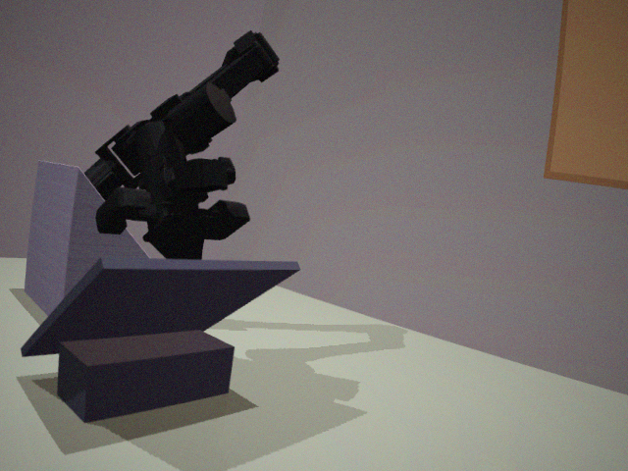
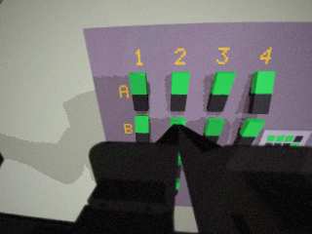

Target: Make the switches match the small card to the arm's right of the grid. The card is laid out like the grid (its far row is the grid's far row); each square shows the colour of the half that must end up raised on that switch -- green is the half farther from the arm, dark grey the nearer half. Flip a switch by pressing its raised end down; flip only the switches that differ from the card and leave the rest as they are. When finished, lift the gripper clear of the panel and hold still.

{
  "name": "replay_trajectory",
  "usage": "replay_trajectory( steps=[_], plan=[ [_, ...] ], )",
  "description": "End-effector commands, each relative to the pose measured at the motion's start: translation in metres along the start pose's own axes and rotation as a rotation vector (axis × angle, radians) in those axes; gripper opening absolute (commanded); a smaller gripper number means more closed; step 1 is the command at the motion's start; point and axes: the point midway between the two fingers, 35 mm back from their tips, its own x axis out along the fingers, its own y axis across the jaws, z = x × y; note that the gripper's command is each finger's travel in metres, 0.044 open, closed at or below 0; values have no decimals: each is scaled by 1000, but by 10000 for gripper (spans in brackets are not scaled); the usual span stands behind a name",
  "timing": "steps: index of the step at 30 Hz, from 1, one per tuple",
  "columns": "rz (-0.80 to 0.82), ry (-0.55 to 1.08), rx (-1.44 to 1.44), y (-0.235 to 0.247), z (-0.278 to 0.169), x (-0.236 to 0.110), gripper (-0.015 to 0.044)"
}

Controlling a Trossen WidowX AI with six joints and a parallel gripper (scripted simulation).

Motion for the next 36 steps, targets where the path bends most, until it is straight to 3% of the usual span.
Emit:
replay_trajectory(
  steps=[1, 33, 36],
  plan=[
    [-3, -4, 0, 0, 1, 1, 0],
    [-2, -4, 0, 0, 1, 5, 0],
    [-4, -3, -1, -1, 2, -9, 0]
  ],
)
